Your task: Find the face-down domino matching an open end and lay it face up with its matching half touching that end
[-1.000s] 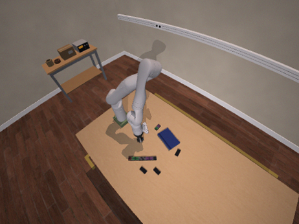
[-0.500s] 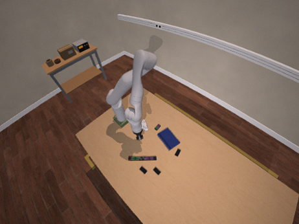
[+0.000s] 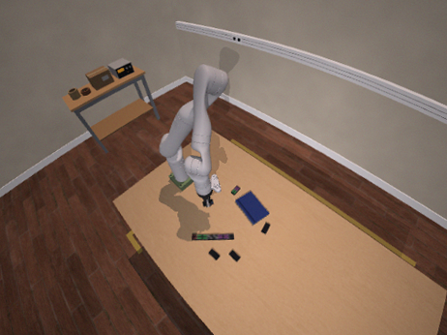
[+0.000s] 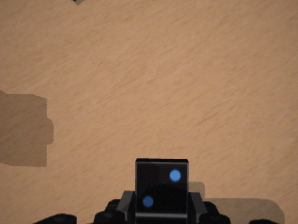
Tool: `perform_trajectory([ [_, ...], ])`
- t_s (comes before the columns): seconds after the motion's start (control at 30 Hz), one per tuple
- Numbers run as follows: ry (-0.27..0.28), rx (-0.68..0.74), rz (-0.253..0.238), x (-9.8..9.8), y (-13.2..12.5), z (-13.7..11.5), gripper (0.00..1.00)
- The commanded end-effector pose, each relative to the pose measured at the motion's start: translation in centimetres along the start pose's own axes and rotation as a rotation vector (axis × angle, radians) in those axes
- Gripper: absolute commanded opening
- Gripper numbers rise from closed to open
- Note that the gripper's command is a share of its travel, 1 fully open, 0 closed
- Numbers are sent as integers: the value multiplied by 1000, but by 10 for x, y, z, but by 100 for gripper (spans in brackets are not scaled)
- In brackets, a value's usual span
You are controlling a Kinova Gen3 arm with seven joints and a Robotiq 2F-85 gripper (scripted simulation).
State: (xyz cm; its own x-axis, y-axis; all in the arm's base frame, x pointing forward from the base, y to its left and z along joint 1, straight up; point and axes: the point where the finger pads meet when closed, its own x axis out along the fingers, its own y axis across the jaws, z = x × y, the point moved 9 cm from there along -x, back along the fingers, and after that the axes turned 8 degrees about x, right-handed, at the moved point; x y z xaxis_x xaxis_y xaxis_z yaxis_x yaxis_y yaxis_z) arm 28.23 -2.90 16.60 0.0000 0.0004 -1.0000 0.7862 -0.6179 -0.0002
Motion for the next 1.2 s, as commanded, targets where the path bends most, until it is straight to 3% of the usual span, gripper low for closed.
perform_trajectory([
  [0.0,-2,0,-1,-7,0,-1,31],
  [0.43,-1,0,0,-11,1,-1,31],
  [0.7,3,28,11,-13,21,-14,31],
  [0.97,15,130,33,-19,93,-67,31],
  [1.17,12,208,23,-18,143,-114,31],
])
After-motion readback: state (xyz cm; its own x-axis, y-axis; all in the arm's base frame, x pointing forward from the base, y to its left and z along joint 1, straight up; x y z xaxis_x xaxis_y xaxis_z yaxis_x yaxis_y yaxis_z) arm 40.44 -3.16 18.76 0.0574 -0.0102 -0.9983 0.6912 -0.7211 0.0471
